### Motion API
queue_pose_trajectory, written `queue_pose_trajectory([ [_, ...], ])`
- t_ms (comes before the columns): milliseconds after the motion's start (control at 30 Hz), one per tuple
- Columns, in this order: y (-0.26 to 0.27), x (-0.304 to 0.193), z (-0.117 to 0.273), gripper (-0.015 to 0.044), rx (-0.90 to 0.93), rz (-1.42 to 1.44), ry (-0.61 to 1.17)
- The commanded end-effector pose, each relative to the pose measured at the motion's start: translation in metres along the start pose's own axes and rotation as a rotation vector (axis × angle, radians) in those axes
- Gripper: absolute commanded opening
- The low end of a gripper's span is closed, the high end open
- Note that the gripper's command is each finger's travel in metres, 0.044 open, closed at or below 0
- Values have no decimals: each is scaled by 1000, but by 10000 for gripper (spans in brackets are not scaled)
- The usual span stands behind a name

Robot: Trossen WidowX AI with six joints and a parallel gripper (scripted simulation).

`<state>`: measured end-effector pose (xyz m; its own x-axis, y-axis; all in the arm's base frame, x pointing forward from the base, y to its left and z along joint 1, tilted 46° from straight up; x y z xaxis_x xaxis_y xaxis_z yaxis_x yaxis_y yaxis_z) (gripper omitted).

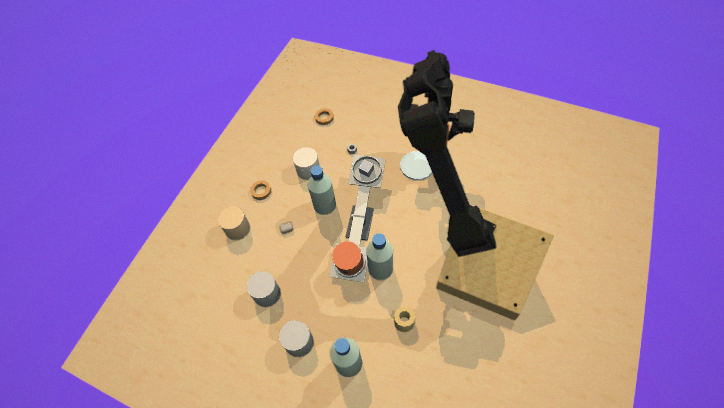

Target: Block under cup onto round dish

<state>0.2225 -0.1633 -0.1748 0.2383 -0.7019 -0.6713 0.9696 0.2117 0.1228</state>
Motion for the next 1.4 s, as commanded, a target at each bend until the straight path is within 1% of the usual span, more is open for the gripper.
queue_pose_trajectory([
  [0,-37,7,-19,0,-5,2,9],
  [100,-60,9,-32,0,-5,4,16],
  [167,-65,9,-35,0,-5,5,17],
  [333,-65,9,-42,0,-5,5,17],
  [567,-65,8,-74,0,-4,6,18],
  [800,-65,8,-78,0,-4,6,19],
  [1133,-65,7,-94,0,-3,6,19],
  [1167,-66,9,-88,26,-8,10,17],
  [1367,-66,9,-88,184,-8,10,17],
])
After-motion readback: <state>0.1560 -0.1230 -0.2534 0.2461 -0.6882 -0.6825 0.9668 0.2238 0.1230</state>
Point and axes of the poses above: the point midway between the two fingers, 35 mm back from their tips, its own z axis back along the fingers, its own y axis across the jaws, x = y × z, the point moved 1 cm from there along z, back along the fingers, and after that the axes turned 6 degrees about -z, right-handed, at the moved point
